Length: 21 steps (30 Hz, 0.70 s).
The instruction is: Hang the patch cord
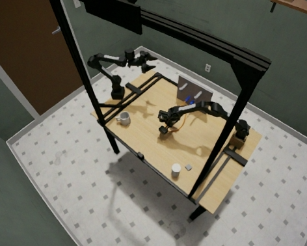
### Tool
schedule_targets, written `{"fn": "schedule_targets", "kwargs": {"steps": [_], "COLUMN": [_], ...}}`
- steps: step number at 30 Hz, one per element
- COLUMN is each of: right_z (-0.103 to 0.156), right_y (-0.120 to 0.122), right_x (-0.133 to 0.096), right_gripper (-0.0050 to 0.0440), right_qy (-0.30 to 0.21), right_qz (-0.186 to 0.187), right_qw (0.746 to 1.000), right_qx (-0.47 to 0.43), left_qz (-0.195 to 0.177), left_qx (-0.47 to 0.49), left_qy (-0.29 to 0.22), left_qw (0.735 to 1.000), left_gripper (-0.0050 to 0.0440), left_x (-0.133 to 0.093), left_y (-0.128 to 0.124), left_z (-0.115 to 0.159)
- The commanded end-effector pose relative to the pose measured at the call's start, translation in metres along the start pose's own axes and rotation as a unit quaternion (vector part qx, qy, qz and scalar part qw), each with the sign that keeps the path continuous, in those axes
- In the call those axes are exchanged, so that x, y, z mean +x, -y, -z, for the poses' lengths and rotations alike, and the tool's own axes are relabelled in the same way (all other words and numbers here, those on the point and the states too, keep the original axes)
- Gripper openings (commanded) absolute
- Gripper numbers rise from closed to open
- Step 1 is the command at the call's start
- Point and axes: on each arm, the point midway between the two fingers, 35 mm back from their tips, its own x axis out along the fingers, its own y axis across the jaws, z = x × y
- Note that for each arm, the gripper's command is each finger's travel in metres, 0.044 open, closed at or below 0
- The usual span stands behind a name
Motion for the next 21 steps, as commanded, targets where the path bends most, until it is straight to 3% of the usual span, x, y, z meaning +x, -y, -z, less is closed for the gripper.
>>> {"fn": "schedule_targets", "kwargs": {"steps": [1,21], "right_z": [-0.012,-0.005], "right_y": [-0.004,-0.003], "right_x": [-0.016,0.004], "right_gripper": [0.0440,0.0440], "right_qy": [0.018,0.014], "right_qz": [-0.014,-0.010], "right_qw": [1.000,1.000], "right_qx": [0.002,0.002], "left_qz": [0.000,0.000], "left_qx": [0.001,0.001], "left_qy": [0.007,0.007], "left_qw": [1.000,1.000], "left_gripper": [0.0440,0.0440], "left_x": [-0.002,-0.002], "left_y": [0.000,0.000], "left_z": [-0.004,-0.004]}}
